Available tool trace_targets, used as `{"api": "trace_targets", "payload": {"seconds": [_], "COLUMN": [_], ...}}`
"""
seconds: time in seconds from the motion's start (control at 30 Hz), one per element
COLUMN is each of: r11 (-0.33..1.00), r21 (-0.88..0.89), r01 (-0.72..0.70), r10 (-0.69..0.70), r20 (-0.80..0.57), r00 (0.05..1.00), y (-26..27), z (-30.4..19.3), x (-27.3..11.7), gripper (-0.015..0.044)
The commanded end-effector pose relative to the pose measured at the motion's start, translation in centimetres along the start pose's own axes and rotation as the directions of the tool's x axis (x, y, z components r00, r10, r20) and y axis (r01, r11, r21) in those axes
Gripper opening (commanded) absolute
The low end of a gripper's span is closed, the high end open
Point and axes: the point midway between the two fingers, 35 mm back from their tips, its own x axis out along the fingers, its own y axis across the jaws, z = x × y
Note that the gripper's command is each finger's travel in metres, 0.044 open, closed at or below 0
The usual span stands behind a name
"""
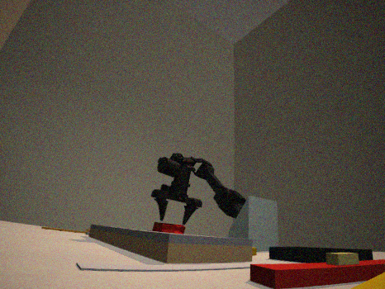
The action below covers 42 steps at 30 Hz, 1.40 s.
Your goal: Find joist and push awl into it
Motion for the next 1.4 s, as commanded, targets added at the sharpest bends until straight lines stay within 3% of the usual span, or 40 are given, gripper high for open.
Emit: {"api": "trace_targets", "payload": {"seconds": [0.0,0.43,1.37], "r11": [0.998,0.998,0.998], "r21": [0.035,0.035,0.036], "r01": [0.054,0.054,0.053], "r10": [-0.053,-0.053,-0.053], "r20": [-0.018,-0.018,-0.017], "r00": [0.998,0.998,0.998], "y": [-0.9,-1.2,-1.4], "z": [1.3,1.8,1.3], "x": [0.2,0.3,4.6], "gripper": [0.044,0.044,0.044]}}
